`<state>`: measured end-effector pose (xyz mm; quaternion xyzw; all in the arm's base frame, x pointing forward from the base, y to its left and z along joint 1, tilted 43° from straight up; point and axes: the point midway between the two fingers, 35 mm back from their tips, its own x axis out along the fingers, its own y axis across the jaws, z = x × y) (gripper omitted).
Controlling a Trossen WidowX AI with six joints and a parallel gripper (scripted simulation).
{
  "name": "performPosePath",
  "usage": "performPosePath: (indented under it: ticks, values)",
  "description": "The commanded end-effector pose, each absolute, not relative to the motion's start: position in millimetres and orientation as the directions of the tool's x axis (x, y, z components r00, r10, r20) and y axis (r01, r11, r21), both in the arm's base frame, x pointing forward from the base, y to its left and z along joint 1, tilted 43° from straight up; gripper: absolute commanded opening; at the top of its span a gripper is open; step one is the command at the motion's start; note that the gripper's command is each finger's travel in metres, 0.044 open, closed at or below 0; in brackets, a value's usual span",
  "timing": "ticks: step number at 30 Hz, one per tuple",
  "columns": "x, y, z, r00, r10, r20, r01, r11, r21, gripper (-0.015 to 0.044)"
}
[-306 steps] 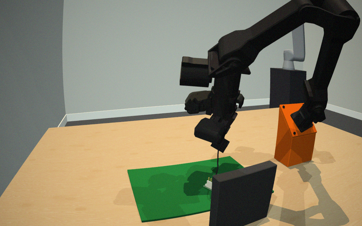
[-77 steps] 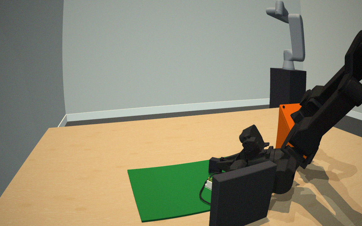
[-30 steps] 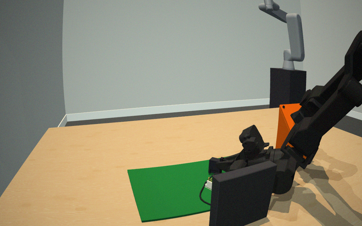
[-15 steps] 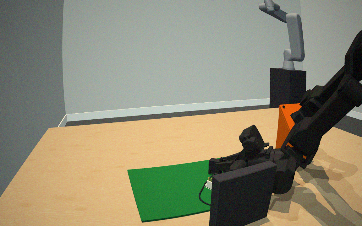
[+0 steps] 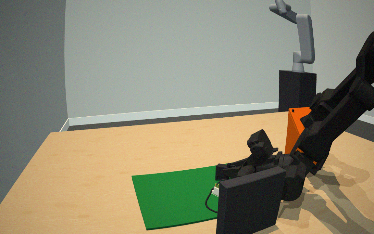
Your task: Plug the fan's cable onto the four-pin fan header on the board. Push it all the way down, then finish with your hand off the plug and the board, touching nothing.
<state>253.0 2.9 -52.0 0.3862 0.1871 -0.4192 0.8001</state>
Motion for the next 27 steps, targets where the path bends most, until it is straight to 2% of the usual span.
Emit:
performPosePath:
  ticks: [1,27]
  values:
    - [251.8,4.8,-49.0,0.578,-0.526,-0.625,0.816,0.348,0.462,0.014]
    - [213.8,25.5,10.2,0.572,-0.522,-0.633,0.82,0.342,0.459,0.014]
